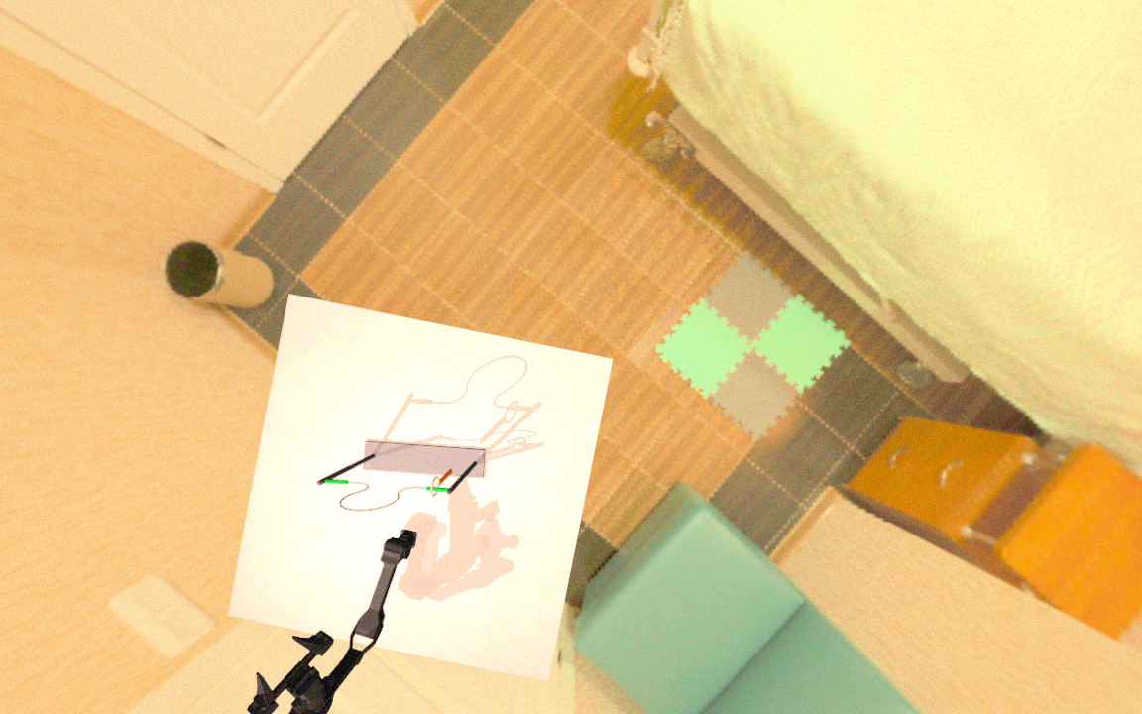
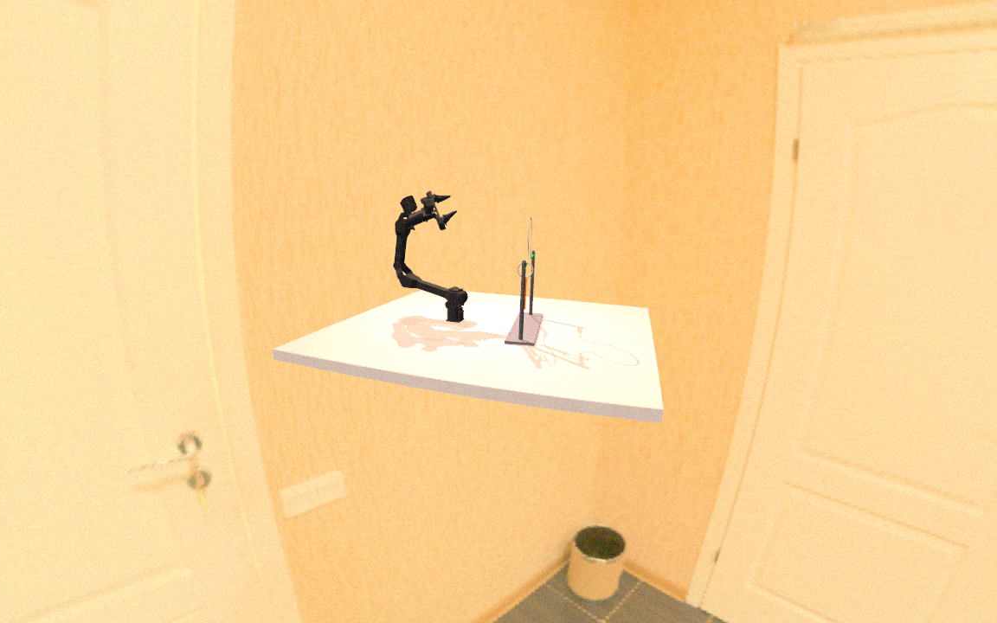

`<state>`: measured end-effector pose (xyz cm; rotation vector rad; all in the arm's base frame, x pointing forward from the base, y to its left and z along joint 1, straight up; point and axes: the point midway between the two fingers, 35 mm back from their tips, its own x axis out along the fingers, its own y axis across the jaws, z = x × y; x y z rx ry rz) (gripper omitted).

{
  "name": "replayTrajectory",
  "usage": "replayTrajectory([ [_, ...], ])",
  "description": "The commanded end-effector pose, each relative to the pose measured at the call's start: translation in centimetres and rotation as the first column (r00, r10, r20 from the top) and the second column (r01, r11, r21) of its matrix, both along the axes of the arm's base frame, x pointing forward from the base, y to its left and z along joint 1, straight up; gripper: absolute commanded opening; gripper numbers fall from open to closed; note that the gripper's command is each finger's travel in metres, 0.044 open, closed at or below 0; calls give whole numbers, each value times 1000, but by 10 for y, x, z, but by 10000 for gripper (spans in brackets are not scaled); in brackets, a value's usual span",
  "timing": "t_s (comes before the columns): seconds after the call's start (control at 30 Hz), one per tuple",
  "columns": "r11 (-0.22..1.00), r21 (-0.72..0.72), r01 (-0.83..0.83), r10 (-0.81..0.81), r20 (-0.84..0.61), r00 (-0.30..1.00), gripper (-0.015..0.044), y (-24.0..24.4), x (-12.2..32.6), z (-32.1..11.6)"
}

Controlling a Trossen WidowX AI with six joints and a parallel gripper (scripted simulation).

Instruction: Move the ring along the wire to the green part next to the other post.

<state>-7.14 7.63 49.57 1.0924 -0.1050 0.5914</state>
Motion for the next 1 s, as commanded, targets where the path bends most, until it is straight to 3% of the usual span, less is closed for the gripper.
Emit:
replayTrajectory([
  [0.0, 1000, -2, 2, -2, 0, 1000, 374, 0, 1, 1],
  [0.1, 999, -33, 35, -35, -1, 999, 295, 1, 23, 7],
  [0.27, 978, -138, 155, -157, -4, 988, 164, -7, 104, 22],
  [0.67, 829, -395, 396, -429, 5, 903, 160, -96, 284, -13],
  [0.97, 662, -571, 485, -574, 31, 818, 160, -197, 357, -94],
])
